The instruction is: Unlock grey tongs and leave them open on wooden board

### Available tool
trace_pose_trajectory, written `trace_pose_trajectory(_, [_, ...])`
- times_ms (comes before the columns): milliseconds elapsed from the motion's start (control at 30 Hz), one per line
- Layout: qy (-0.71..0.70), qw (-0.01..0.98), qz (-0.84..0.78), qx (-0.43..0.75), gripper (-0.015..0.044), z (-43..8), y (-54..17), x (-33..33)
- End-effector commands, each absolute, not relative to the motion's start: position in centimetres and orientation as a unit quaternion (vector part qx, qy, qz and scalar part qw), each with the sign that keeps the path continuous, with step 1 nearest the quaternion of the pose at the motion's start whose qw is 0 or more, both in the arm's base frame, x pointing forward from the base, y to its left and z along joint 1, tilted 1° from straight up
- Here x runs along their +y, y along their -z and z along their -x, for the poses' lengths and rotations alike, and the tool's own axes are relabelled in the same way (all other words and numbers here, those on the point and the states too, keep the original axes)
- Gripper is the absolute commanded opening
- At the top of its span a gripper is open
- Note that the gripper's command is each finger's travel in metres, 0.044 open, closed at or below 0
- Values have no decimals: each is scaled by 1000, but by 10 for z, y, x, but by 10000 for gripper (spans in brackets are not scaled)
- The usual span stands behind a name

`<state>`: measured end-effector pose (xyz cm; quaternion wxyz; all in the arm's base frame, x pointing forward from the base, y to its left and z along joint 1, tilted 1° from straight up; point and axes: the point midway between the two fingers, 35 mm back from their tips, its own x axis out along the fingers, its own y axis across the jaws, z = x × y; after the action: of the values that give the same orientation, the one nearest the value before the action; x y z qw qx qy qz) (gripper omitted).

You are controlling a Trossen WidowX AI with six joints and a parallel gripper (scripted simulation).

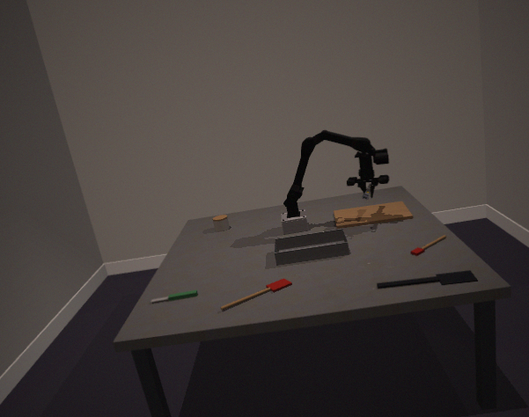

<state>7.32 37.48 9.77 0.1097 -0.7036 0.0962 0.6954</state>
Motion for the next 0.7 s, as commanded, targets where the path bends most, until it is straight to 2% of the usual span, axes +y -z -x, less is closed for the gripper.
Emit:
trace_pose_trajectory(0, [-703,50,709,31,-150,-62,-100,380])
trace_pose_trajectory(667, [-659,-237,668,-252,-150,-16,-100,391])
